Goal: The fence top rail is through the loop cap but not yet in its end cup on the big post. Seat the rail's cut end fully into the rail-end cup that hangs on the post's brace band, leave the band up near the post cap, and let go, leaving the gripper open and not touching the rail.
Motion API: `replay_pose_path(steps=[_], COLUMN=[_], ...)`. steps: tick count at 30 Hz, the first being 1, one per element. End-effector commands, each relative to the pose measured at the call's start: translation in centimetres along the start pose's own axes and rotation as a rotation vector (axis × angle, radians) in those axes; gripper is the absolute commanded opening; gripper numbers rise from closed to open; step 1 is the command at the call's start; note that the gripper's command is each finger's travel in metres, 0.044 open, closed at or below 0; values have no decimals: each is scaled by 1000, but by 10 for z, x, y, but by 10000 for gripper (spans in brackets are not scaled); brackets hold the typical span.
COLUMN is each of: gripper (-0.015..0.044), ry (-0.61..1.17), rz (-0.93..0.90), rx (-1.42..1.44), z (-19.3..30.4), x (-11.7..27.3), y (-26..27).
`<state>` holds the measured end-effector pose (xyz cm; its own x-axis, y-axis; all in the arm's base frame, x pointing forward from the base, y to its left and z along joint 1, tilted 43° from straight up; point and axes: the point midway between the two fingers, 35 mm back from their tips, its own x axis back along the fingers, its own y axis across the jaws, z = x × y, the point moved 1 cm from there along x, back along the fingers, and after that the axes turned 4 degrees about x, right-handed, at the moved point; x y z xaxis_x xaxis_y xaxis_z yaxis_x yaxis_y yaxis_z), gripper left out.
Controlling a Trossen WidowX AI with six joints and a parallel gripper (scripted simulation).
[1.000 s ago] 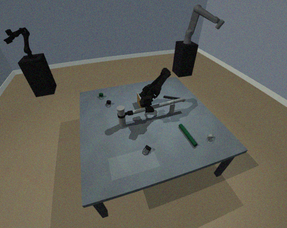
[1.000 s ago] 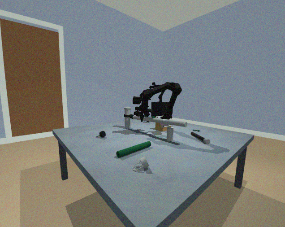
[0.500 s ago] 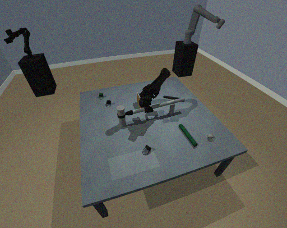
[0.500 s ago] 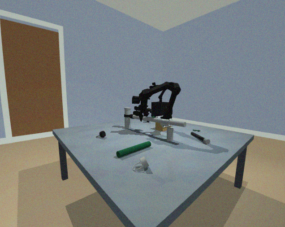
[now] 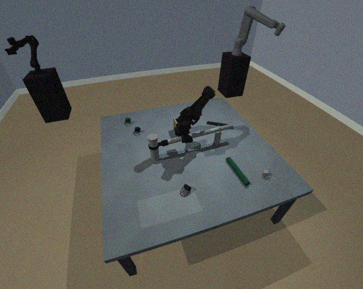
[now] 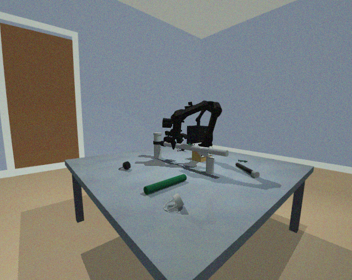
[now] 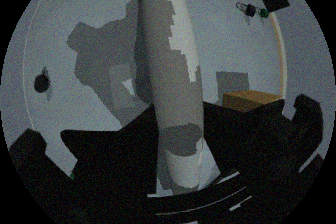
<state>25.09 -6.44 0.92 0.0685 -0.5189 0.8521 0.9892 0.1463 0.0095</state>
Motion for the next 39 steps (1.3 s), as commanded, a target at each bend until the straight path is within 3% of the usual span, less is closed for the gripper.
replay_pose_path(steps=[1,15,25,32,39], gripper=[0,0,262,440,440], ry=[-24,0,0,0,0], rz=[-27,-1,-1,1,3], rx=[-12,0,0,0,0], z=[-10,-4,-3,14,27], x=[7,-1,0,27,46], y=[5,0,0,-1,-3])
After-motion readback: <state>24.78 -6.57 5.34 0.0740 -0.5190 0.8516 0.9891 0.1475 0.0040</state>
